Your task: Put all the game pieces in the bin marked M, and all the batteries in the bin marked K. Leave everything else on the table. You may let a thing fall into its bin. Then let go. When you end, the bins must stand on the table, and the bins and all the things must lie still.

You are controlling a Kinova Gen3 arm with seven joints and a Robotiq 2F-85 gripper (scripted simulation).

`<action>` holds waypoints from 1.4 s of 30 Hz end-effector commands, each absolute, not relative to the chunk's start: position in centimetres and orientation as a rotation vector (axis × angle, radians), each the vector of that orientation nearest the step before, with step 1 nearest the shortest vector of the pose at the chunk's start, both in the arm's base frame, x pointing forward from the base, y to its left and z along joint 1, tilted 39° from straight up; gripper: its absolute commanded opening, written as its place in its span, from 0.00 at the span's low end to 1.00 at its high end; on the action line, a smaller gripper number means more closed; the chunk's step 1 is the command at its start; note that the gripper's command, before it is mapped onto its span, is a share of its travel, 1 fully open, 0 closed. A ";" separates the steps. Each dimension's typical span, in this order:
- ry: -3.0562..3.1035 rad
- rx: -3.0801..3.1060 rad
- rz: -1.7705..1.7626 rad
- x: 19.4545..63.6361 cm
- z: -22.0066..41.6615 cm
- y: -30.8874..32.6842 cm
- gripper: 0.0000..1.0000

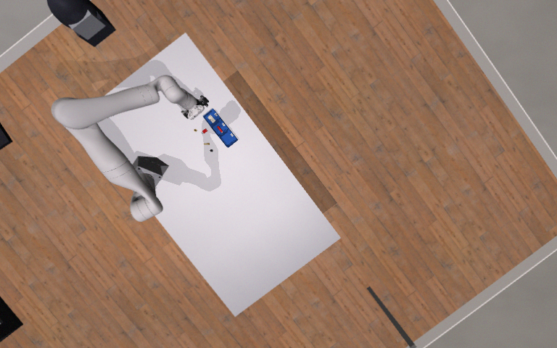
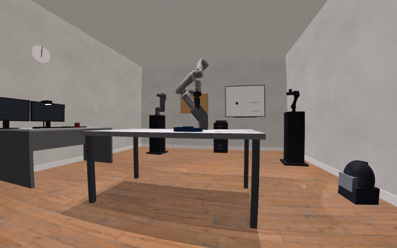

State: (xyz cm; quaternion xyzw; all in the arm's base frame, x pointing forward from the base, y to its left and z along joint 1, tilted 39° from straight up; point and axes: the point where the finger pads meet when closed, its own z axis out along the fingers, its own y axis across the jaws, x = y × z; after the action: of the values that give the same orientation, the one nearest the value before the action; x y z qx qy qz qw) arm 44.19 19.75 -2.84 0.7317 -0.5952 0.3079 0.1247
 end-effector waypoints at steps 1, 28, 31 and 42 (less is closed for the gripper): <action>-1.734 2.137 0.897 44.2 -2.7 20.0 1.00; -1.734 2.137 0.897 44.2 -2.7 20.0 1.00; -1.734 2.137 0.897 44.2 -2.7 20.0 1.00; -1.734 2.137 0.897 44.2 -2.7 20.0 1.00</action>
State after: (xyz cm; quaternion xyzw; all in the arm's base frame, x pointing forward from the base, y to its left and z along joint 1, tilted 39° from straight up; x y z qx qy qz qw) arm 44.19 19.75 -2.84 0.7317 -0.5952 0.3079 0.1246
